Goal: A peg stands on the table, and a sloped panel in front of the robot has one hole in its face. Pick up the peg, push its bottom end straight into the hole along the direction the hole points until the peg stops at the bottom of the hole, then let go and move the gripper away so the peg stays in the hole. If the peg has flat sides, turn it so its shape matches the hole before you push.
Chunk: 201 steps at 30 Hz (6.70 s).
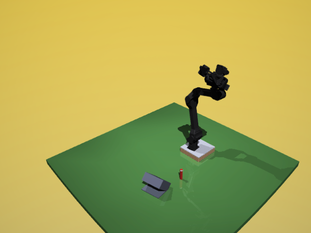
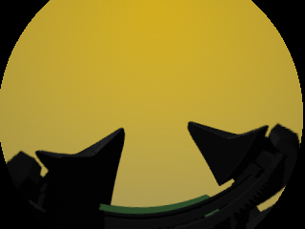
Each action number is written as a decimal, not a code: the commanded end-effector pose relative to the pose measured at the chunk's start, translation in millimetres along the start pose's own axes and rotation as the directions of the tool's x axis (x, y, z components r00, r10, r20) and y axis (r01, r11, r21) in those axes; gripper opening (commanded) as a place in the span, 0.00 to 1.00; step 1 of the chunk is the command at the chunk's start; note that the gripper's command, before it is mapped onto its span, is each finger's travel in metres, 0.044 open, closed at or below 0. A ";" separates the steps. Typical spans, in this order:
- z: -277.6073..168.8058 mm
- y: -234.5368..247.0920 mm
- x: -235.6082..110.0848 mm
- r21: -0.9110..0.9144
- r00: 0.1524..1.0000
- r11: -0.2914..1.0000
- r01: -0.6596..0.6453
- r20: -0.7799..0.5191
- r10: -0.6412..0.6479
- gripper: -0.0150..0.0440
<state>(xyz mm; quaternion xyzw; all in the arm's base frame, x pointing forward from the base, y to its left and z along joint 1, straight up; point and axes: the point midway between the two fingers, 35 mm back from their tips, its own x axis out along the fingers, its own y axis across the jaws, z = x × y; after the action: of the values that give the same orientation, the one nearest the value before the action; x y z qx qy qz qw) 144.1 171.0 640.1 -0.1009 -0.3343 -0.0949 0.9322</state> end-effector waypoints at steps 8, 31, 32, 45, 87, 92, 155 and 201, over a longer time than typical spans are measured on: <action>-5.0 37.7 4.4 -0.222 0.995 0.973 -0.067 0.053 0.081 1.00; -107.2 166.8 10.1 -0.803 0.894 0.513 -0.304 -0.055 0.444 1.00; -113.8 171.1 9.6 -0.818 0.886 0.483 -0.313 -0.069 0.459 1.00; -214.0 207.4 -0.8 -0.897 0.747 0.081 -0.434 -0.308 0.588 1.00; -493.4 114.3 -156.2 -0.176 -0.230 -0.846 -0.503 -0.916 0.327 1.00; -503.3 89.7 -184.2 -0.060 -0.374 -0.882 -0.467 -0.891 0.259 1.00; -551.2 52.4 -277.0 0.142 -0.627 -0.915 -0.379 -0.766 0.141 1.00; -537.2 51.3 -261.3 0.140 -0.622 -0.913 -0.383 -0.770 0.143 0.25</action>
<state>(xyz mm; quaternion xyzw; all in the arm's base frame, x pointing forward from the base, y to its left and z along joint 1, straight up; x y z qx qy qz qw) 278.8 112.2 46.1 -0.6744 0.2205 0.6675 0.2260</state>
